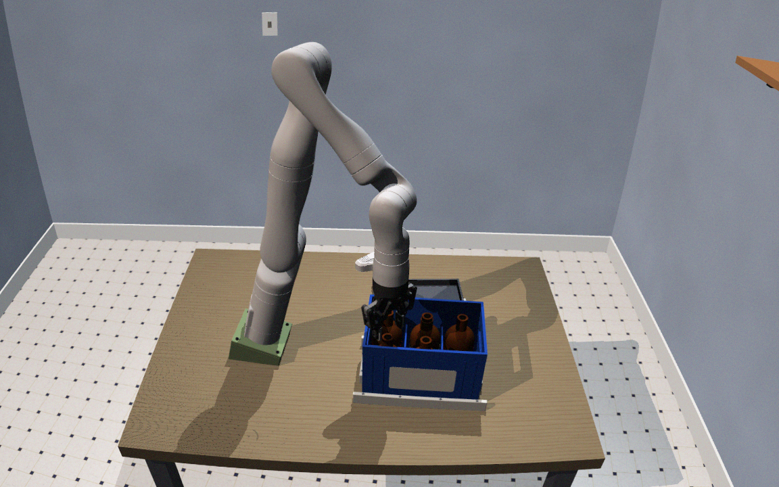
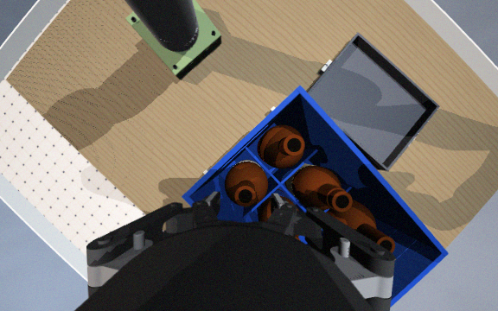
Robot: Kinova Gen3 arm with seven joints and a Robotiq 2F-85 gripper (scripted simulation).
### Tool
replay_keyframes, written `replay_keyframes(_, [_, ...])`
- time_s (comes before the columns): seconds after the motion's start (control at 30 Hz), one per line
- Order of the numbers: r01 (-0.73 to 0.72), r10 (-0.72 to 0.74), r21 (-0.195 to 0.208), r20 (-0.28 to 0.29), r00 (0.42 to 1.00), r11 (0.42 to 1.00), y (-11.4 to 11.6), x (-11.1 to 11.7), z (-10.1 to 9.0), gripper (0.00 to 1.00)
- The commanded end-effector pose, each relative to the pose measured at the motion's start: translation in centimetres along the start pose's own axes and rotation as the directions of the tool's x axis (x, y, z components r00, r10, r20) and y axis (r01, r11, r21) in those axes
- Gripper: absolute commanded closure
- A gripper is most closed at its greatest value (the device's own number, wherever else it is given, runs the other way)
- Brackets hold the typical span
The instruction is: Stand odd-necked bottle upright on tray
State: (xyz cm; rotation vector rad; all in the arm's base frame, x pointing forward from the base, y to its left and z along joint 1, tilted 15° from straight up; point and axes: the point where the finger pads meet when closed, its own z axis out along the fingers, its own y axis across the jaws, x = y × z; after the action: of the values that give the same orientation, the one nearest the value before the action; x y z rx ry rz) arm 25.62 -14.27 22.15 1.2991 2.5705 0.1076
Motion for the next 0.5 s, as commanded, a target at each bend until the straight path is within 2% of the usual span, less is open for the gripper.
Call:
replay_keyframes(0.0, [0.000, 0.000, 0.003, -0.004, 1.000, 1.000, -0.1, 0.1, 0.4, 0.36])
replay_keyframes(0.47, [0.000, 0.000, 0.003, -0.004, 1.000, 1.000, -0.1, 0.1, 2.0, 0.36])
